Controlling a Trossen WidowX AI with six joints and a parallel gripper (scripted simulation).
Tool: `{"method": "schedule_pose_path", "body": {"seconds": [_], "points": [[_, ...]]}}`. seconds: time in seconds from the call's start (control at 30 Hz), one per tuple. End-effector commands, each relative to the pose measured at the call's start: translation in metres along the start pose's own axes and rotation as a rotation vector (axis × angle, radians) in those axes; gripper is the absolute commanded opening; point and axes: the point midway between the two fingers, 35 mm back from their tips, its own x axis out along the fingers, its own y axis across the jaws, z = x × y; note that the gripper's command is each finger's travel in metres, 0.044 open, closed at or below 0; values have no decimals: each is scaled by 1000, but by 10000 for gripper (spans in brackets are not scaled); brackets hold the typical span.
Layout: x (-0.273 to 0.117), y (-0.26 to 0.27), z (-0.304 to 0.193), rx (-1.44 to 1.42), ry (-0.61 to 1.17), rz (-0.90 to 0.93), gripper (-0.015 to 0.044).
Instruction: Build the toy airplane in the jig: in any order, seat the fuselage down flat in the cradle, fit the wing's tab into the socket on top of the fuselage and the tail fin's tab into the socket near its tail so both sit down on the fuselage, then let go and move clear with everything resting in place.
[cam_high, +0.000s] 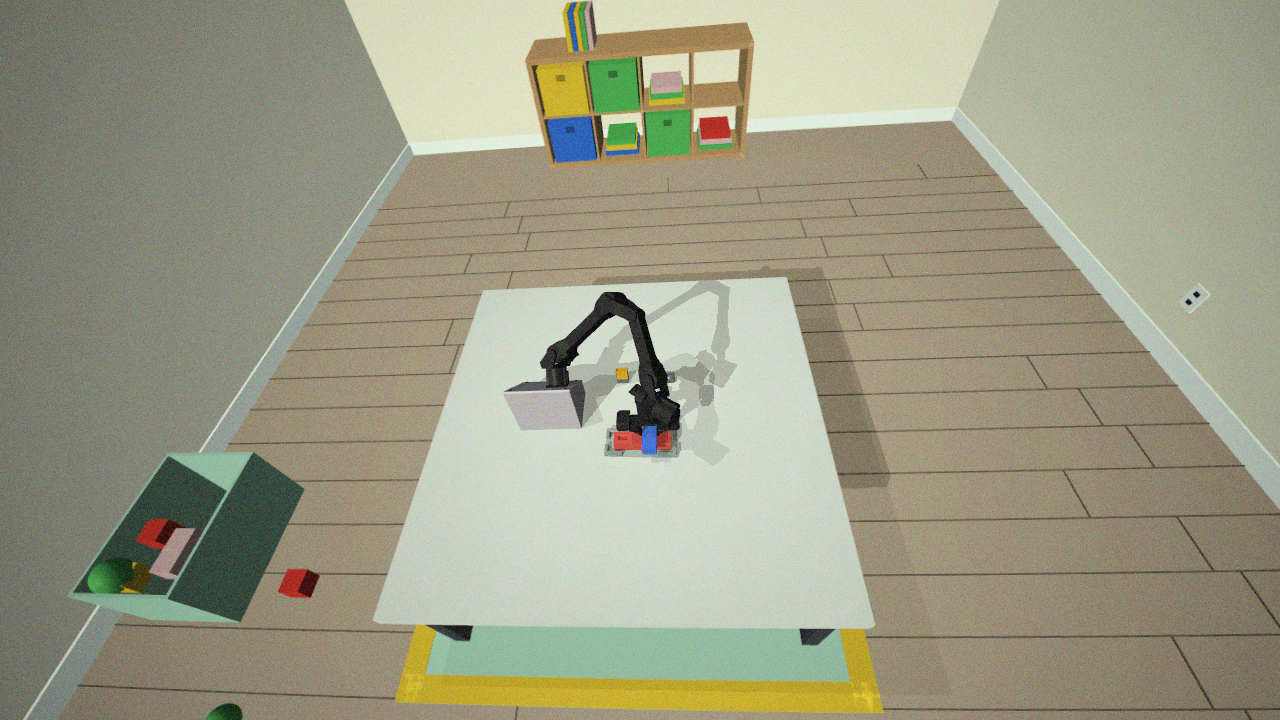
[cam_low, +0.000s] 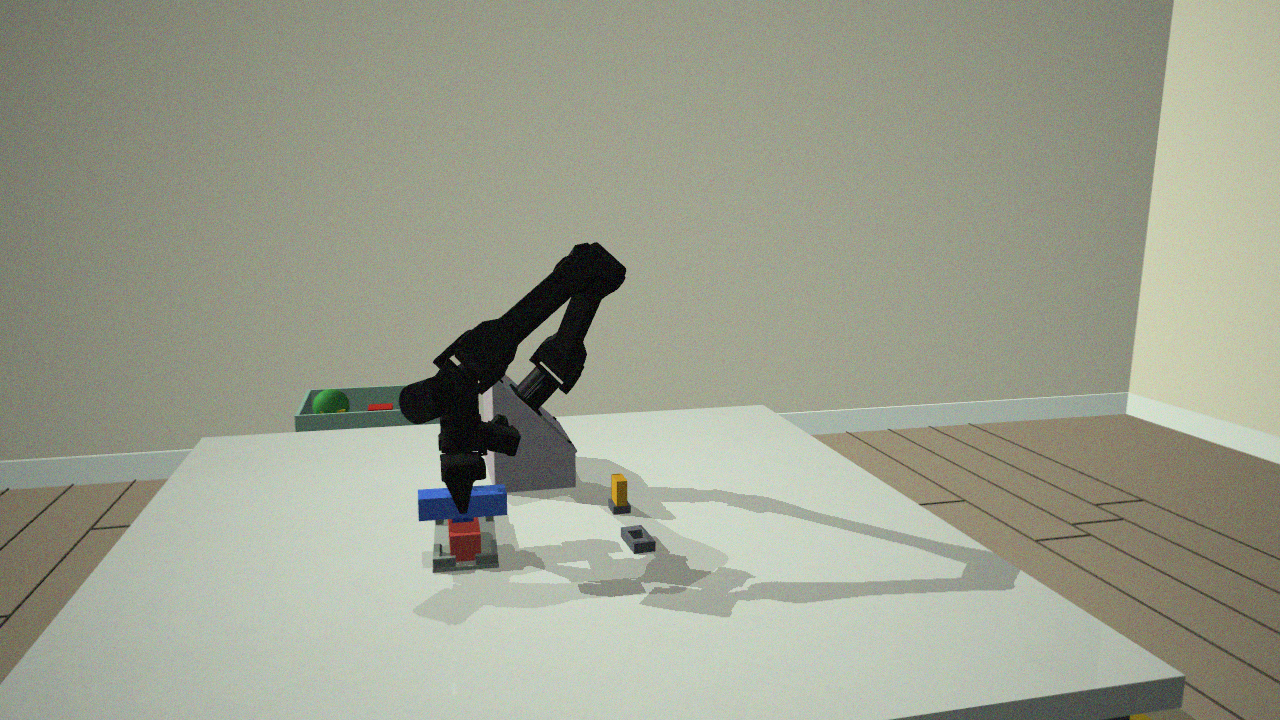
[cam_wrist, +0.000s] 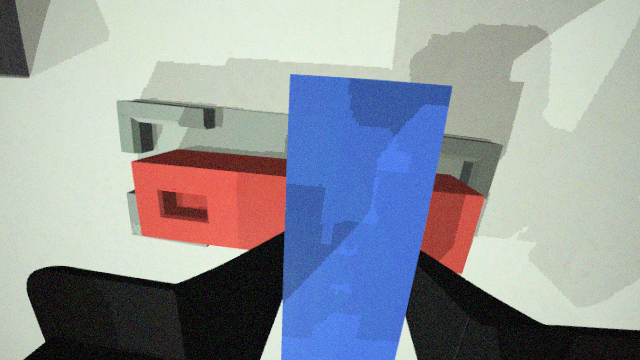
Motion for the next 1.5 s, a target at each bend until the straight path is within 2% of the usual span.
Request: {"method": "schedule_pose_path", "body": {"seconds": [0.0,0.13,0.67,0.7,0.9,1.13,1.3,1.47], "points": [[0,0,0,0,0,0,116],[0,0,0,0,0,0,11],[0,0,0,0,0,0,431],[0,0,0,0,0,0,440],[-6,-1,-1,5,1,-2,440],[-81,-1,-2,10,2,0,440],[-87,-1,-3,23,2,1,440],[-87,-1,-3,442,2,1,440]]}}
